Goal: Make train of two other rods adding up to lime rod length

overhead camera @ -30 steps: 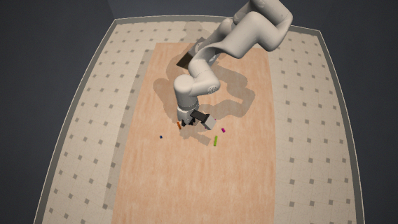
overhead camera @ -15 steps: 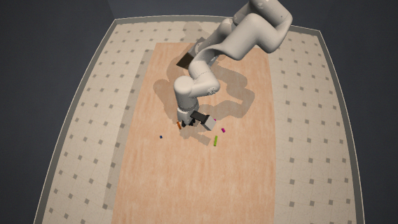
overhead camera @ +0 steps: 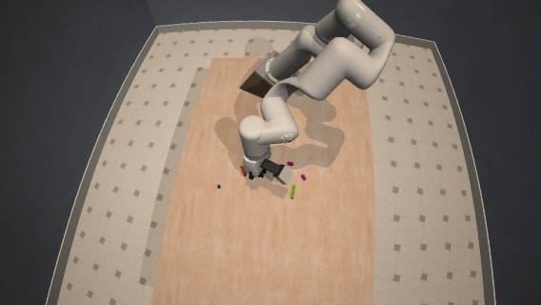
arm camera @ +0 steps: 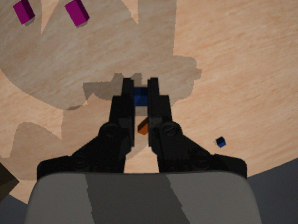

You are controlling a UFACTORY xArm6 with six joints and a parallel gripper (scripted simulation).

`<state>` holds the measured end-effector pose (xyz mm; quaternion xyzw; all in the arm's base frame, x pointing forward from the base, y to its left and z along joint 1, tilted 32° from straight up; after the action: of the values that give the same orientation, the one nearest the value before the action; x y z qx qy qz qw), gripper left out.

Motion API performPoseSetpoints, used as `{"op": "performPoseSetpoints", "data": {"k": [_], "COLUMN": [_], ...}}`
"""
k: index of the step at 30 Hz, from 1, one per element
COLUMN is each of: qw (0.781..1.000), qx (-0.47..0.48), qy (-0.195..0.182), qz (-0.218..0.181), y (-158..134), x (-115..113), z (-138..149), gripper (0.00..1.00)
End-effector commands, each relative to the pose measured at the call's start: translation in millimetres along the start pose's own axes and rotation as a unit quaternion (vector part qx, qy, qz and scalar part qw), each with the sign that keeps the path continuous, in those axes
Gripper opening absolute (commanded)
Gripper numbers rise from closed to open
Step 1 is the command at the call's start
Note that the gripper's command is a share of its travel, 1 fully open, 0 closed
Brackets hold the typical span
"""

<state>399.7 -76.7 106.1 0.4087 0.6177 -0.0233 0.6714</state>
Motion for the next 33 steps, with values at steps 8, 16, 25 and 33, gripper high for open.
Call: {"op": "performPoseSetpoints", "data": {"k": [8,16,25,33], "qw": [1.000,1.000,1.000,1.000], "qx": [-0.001,-0.001,-0.001,-0.001], "qy": [-0.003,-0.003,-0.003,-0.003], "qz": [0.002,0.002,0.002,0.002], "y": [1.0,1.0,1.0,1.0], "x": [24.8,26.6,26.6,26.6], "z": [2.7,2.7,2.7,2.7], "gripper": [0.04,0.04,0.04,0.04]}}
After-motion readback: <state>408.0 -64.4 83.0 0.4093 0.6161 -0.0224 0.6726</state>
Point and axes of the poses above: the point where the finger pads meet when closed, its own x axis out along the fingers, its own z axis across the jaws, y = z × x, the point moved 9 cm from there along -x, back along the fingers, and after that the axes turned 11 degrees about x, right-handed, at the moved point
